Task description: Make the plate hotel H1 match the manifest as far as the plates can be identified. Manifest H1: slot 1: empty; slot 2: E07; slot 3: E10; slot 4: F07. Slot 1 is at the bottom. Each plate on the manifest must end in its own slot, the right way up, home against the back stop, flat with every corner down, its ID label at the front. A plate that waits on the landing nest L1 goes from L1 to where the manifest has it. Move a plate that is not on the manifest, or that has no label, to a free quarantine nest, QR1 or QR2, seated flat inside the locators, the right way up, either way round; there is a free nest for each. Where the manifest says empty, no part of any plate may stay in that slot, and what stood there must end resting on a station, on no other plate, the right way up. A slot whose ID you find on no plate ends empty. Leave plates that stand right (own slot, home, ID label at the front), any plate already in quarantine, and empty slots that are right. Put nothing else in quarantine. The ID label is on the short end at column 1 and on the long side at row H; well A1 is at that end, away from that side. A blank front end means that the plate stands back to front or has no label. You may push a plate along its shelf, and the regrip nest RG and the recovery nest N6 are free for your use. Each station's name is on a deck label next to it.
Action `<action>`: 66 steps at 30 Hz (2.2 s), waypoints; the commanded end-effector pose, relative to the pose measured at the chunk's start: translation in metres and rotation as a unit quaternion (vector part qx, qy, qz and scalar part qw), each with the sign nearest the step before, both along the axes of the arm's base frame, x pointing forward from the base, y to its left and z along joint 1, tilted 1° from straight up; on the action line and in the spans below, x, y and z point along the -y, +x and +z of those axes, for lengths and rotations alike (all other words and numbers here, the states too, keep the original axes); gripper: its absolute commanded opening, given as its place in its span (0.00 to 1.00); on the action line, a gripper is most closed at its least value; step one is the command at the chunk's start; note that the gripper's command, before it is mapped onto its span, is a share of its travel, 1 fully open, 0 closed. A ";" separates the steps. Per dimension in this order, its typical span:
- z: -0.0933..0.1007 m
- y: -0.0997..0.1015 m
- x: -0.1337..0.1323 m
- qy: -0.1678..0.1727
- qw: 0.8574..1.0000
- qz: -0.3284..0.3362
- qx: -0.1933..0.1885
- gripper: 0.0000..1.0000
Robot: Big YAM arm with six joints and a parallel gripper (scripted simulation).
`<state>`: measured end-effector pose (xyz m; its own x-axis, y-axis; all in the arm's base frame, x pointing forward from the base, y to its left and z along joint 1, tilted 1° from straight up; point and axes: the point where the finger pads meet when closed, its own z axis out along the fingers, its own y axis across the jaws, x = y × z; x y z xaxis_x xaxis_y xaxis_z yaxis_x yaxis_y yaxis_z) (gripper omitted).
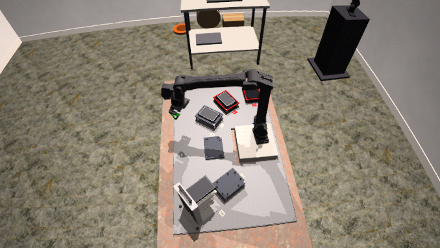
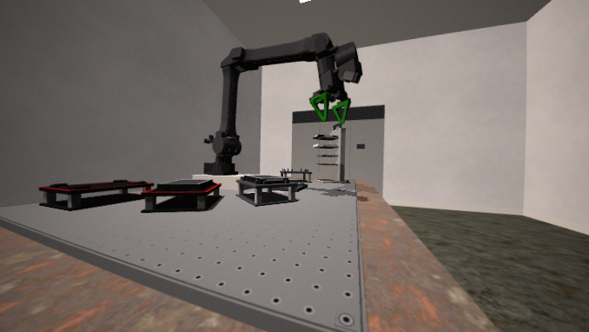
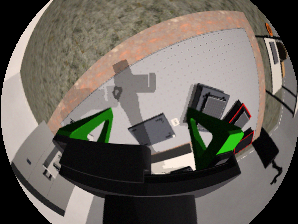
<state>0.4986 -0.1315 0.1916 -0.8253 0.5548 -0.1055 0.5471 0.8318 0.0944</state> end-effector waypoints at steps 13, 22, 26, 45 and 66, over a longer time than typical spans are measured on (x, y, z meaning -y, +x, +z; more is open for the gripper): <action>0.021 0.002 -0.049 -0.019 0.989 0.096 0.112 1.00; 0.022 0.000 -0.072 -0.023 0.979 0.136 0.153 1.00; 0.022 -0.002 -0.085 -0.025 0.971 0.159 0.176 1.00; 0.024 -0.008 -0.142 -0.035 0.928 0.252 0.273 1.00; 0.024 -0.011 -0.158 -0.051 0.861 0.341 0.374 1.00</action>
<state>0.4816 0.0362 0.1930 -0.7101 -0.0312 -0.7034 -0.2151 0.9608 0.1746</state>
